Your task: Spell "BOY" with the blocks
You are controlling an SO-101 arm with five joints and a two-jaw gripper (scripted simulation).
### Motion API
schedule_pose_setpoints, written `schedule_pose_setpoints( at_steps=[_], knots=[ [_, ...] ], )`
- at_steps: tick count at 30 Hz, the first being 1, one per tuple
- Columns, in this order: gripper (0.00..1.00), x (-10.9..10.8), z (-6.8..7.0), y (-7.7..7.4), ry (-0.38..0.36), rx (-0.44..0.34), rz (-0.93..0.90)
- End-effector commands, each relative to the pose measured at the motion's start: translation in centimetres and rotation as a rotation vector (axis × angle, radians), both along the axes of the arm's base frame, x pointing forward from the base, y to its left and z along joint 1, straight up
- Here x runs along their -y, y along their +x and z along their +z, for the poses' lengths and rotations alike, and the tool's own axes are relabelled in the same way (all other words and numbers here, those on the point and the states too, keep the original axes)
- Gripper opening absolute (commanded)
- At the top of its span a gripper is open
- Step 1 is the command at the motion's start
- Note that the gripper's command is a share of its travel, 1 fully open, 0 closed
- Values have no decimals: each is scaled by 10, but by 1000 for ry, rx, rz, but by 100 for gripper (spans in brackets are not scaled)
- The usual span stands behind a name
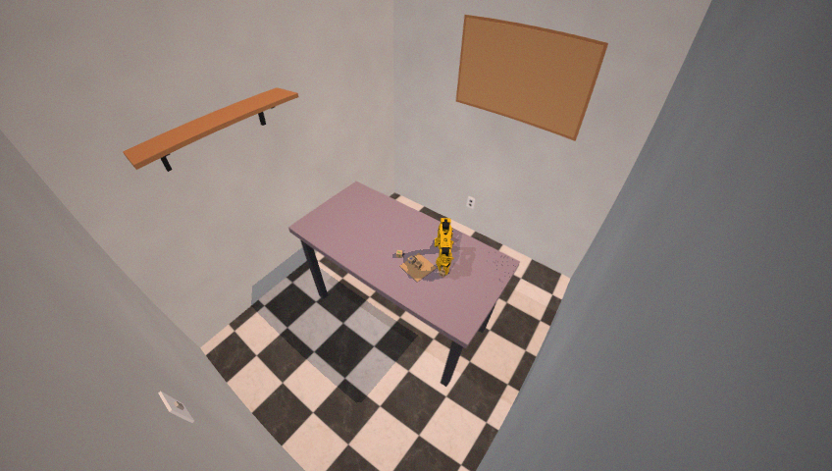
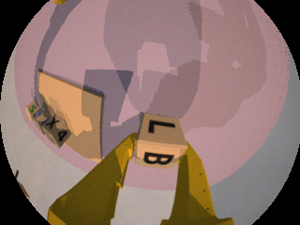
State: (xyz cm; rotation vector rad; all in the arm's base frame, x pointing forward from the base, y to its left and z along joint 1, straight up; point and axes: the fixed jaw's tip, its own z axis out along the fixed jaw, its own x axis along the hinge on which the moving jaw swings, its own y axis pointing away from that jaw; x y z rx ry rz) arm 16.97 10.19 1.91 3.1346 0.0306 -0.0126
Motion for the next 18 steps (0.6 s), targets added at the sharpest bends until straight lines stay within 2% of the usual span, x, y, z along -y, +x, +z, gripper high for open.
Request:
schedule_pose_setpoints(
  at_steps=[1,5,7,13,18],
  knots=[
    [0,-6,18,7,33,48,0],
    [0,-6,30,7,33,48,0],
    [0,-6,30,7,33,48,0],
    [0,-4,47,6,33,48,0],
    [0,-4,54,5,33,49,0]
  ],
)
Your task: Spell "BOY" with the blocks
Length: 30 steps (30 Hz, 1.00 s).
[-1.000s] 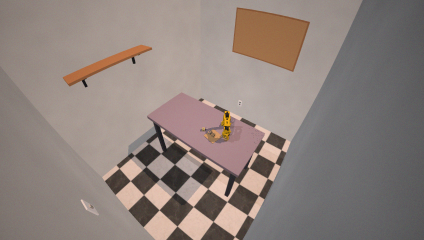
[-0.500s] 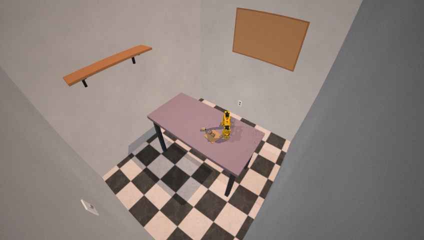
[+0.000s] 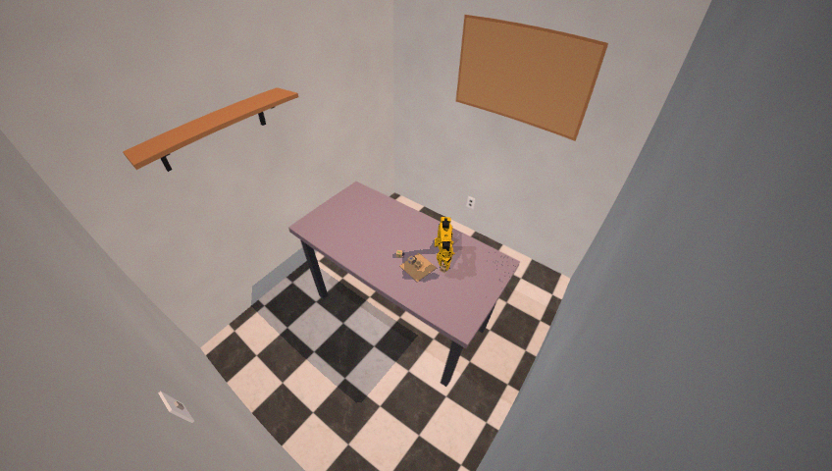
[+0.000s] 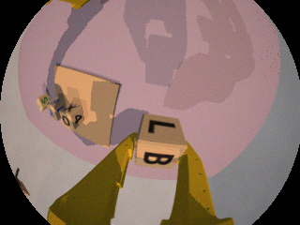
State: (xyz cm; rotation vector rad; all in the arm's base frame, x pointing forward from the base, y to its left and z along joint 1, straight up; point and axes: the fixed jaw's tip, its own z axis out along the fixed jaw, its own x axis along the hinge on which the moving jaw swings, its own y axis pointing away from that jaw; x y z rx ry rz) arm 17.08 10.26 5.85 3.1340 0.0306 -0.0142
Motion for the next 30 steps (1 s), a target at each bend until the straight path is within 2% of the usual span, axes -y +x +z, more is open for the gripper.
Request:
schedule_pose_setpoints(
  at_steps=[1,16,23,30],
  knots=[
    [0,-3,15,4,34,50,0],
    [0,0,15,5,34,49,-59],
    [0,5,15,7,35,49,-173],
    [0,16,14,12,36,48,-436]
  ],
)
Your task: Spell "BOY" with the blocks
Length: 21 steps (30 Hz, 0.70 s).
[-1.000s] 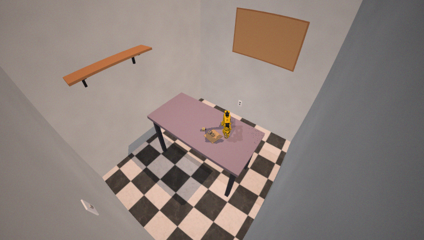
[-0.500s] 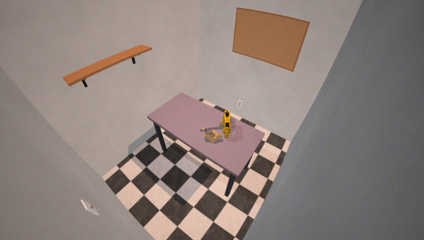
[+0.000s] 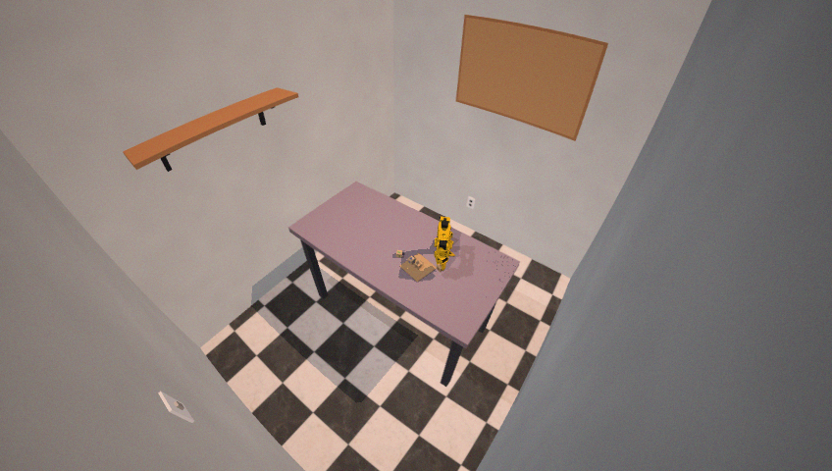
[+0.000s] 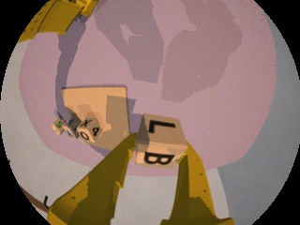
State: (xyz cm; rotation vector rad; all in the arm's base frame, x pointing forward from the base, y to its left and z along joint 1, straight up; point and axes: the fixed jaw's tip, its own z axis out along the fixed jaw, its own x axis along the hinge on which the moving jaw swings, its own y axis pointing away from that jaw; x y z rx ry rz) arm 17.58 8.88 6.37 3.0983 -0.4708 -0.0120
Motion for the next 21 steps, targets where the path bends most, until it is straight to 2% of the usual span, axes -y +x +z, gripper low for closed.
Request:
schedule_pose_setpoints(
  at_steps=[1,8,10,21],
  knots=[
    [0,4,9,8,31,51,-161],
    [0,20,7,13,33,50,-512],
    [0,20,7,13,33,50,-512],
    [0,42,5,19,36,48,-1036]
  ],
)
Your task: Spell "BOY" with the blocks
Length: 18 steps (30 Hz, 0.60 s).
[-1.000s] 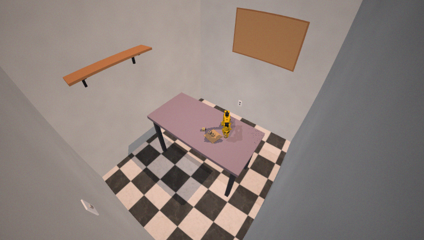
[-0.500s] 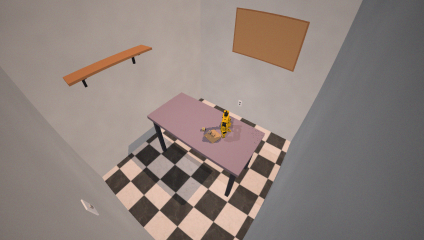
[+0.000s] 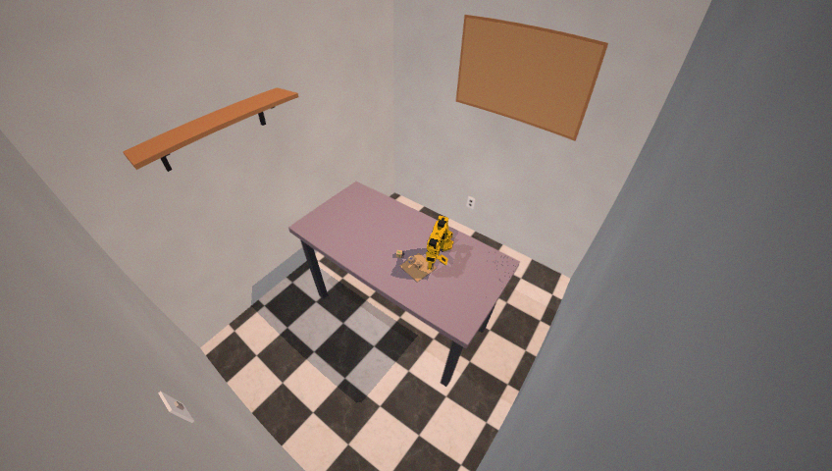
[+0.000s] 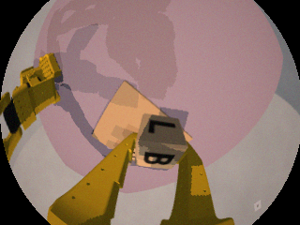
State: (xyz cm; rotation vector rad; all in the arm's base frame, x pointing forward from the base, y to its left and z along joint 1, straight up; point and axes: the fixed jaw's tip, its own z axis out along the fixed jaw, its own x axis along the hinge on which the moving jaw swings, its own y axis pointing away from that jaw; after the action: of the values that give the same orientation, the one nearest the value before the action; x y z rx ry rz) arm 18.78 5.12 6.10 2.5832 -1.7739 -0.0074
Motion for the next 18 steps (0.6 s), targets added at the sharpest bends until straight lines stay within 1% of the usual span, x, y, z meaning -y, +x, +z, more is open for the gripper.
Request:
schedule_pose_setpoints(
  at_steps=[1,4,6,11,18],
  knots=[
    [0,6,8,7,18,55,-172],
    [0,10,8,8,19,55,-272],
    [0,10,8,8,19,55,-272],
    [0,15,7,9,20,54,-385],
    [0,18,7,10,20,54,-442]
  ],
)
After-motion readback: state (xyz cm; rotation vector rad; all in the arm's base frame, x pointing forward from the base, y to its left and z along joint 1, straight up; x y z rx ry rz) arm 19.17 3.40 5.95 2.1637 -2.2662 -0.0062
